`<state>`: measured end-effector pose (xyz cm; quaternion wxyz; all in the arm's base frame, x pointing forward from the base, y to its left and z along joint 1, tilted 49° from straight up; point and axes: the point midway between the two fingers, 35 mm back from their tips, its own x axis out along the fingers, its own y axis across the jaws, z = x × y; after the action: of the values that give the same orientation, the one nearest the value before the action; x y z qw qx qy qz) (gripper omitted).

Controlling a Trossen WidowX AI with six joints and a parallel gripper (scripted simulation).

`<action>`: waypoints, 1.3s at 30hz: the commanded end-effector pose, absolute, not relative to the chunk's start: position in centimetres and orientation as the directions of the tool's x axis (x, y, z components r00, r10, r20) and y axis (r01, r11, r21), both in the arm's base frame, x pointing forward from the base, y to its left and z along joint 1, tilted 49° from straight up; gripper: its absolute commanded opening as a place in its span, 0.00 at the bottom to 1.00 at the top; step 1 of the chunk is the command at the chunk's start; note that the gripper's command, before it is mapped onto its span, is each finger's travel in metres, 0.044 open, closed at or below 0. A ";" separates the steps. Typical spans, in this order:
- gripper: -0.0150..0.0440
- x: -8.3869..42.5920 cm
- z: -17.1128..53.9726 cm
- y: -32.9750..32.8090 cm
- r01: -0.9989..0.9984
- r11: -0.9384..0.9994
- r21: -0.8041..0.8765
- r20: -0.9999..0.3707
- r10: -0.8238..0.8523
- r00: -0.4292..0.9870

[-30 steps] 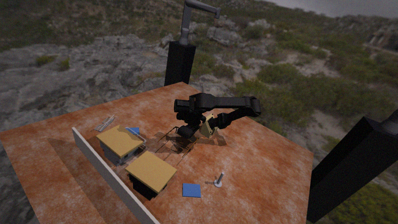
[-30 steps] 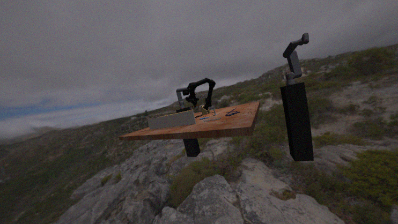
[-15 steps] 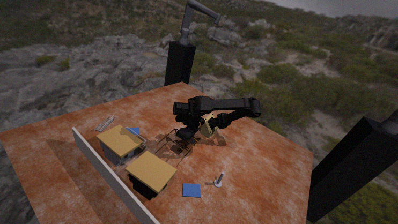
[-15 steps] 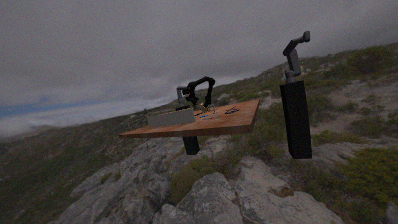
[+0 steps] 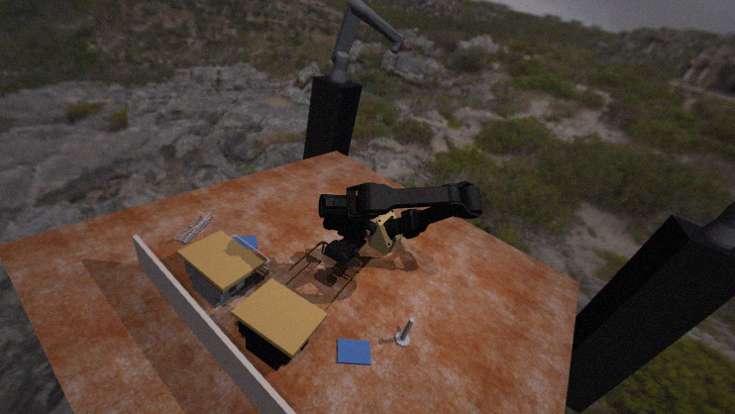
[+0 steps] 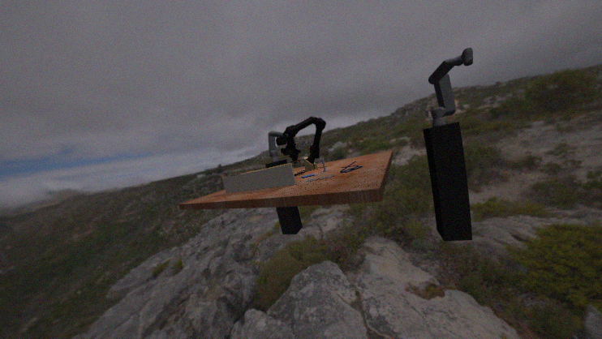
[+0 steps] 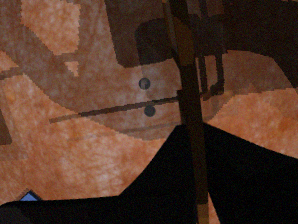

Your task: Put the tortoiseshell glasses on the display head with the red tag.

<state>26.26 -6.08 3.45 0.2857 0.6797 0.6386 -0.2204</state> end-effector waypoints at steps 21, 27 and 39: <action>0.25 26.5 2.2 -4.6 0.994 -0.024 0.105 -0.661 0.745 0.088; 0.25 27.1 2.2 -4.5 0.994 -0.024 0.105 -0.662 0.744 0.088; 0.25 28.7 2.4 -4.5 0.994 -0.024 0.106 -0.666 0.740 0.089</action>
<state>28.07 -4.51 2.34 0.2864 0.6792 0.6381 -0.2223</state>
